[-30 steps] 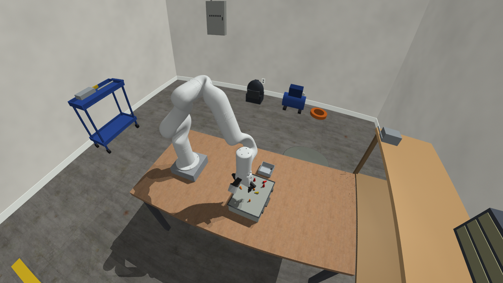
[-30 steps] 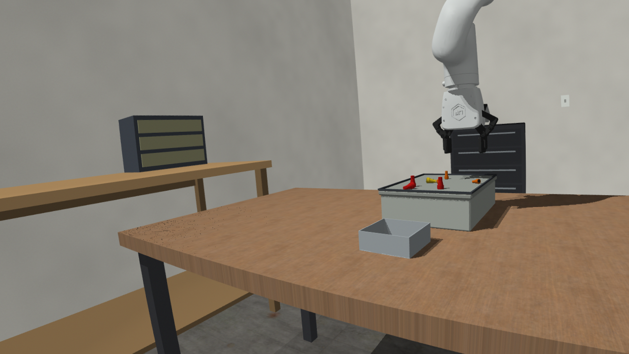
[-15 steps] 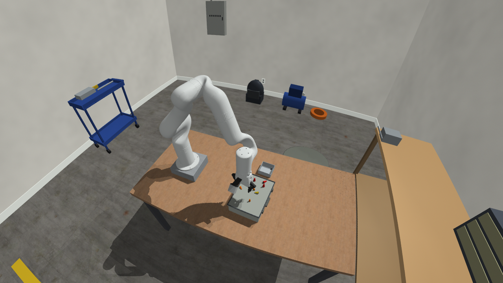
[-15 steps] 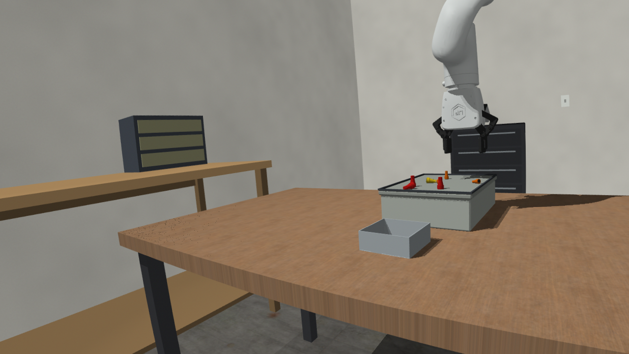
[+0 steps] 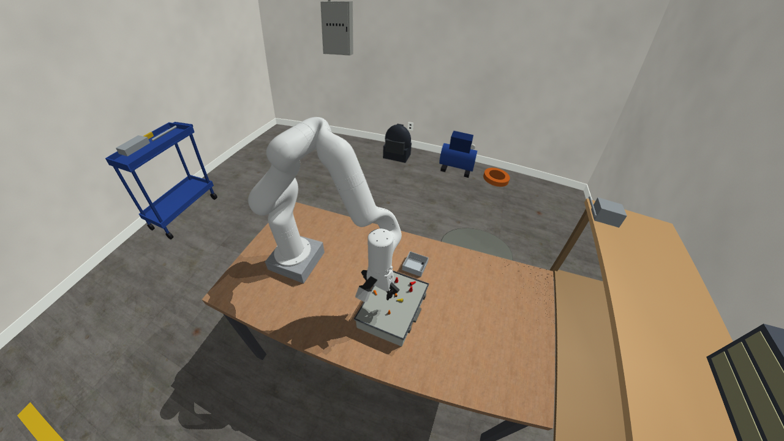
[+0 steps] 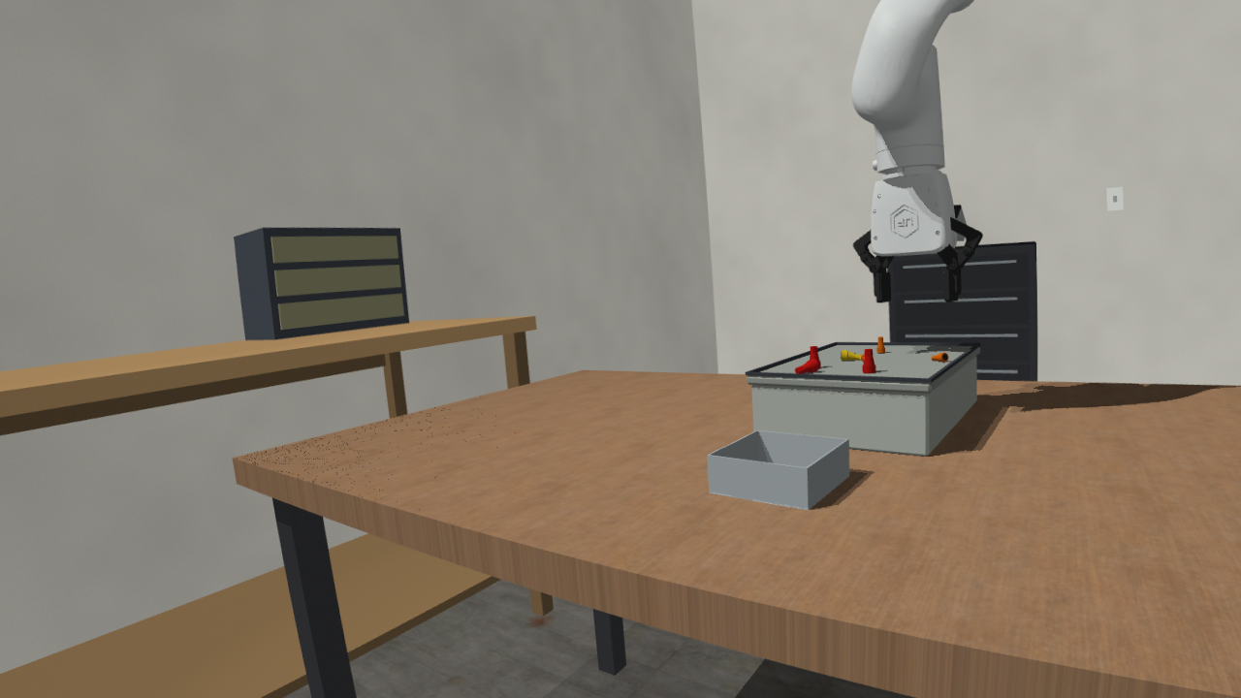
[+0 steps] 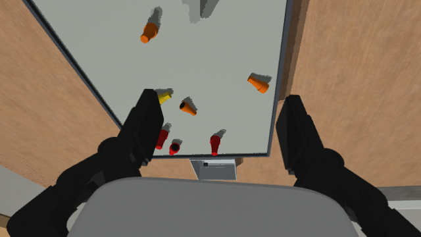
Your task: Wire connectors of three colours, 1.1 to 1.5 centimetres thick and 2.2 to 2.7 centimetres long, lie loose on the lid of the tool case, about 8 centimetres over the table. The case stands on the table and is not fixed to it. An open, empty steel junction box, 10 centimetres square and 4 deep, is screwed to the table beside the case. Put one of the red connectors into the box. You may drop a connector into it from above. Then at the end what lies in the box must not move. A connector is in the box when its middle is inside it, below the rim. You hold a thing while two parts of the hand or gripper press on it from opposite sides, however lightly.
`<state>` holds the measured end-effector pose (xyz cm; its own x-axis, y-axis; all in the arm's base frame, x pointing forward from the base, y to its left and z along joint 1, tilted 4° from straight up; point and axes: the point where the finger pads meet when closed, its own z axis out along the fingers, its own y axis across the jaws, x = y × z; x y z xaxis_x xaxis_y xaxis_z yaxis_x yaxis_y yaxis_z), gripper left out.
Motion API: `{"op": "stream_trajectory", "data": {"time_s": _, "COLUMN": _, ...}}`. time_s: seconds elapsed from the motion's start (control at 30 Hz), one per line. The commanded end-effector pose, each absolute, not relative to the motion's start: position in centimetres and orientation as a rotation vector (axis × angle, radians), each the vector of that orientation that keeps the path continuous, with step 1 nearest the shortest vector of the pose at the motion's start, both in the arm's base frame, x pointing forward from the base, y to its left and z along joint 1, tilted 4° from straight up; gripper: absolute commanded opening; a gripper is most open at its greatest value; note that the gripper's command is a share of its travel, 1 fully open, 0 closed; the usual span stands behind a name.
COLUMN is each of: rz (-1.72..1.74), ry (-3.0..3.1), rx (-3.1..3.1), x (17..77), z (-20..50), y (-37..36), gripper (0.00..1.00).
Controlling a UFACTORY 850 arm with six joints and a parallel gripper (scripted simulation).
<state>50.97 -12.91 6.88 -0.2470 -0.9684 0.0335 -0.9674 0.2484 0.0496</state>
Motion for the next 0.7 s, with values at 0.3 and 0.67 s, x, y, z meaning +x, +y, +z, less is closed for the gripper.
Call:
{"op": "stream_trajectory", "data": {"time_s": 0.3, "rz": -0.030, "ry": -2.387, "rx": 1.954, "x": 54.0, "z": 6.4, "y": -10.7, "gripper": 1.00}}
{"op": "stream_trajectory", "data": {"time_s": 0.67, "rz": -0.033, "ry": -2.340, "rx": 2.008, "x": 56.5, "z": 5.8, "y": -8.5, "gripper": 1.00}}
